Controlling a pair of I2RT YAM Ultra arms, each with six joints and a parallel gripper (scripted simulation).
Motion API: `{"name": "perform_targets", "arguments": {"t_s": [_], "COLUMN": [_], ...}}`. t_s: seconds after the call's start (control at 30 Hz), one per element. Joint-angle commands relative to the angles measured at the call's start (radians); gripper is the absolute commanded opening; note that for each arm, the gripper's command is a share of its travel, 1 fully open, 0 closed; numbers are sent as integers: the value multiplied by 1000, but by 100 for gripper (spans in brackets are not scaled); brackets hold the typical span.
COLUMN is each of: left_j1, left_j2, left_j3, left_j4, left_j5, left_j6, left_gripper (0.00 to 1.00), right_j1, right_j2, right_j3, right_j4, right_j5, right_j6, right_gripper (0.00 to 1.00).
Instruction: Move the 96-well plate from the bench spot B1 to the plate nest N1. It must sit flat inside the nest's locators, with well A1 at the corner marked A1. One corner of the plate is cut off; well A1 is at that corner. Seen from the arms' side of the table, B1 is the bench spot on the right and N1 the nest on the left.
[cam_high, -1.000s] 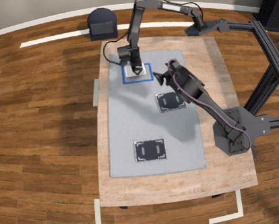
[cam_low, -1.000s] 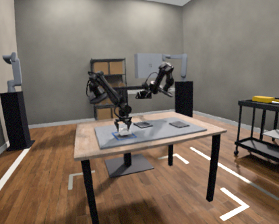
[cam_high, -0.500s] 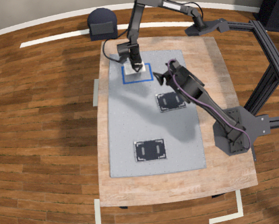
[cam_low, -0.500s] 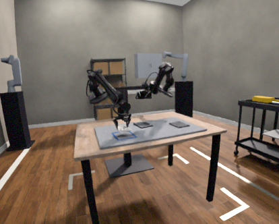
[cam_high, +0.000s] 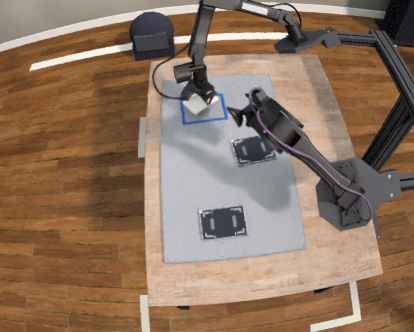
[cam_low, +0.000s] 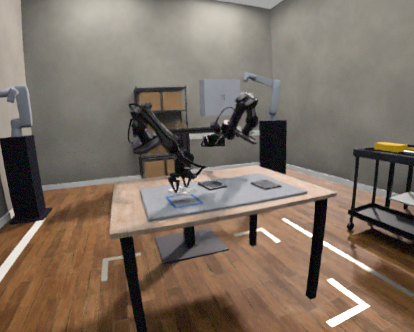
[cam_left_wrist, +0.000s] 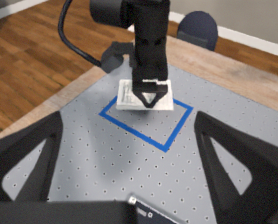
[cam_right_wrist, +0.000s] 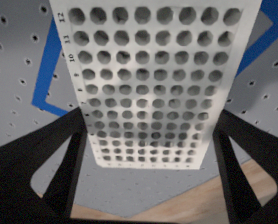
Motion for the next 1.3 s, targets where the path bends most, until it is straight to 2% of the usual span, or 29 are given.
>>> {"name": "perform_targets", "arguments": {"t_s": [0.0, 0.37, 0.43, 0.7, 1.1, 1.27], "left_j1": [-13, -13, -13, -13, -13, -13], "left_j2": [3, 3, 3, 3, 3, 3], "left_j3": [-12, -12, -12, -12, -12, -12], "left_j4": [4, 4, 4, 4, 4, 4], "left_j5": [1, 1, 1, 1, 1, 1], "left_j6": [-8, -8, -8, -8, -8, -8], "left_gripper": [100, 100, 100, 100, 100, 100], "right_j1": [14, 15, 15, 14, 11, -1], "right_j2": [-18, -19, -19, -23, -32, -12], "right_j3": [-2, -6, -6, -15, -35, 0], "right_j4": [-5, 1, 1, 12, 35, 56], "right_j5": [8, 9, 9, -2, -10, -14], "right_j6": [-215, -660, -660, -969, -1003, -1028], "right_gripper": [79, 79, 79, 79, 79, 79]}}
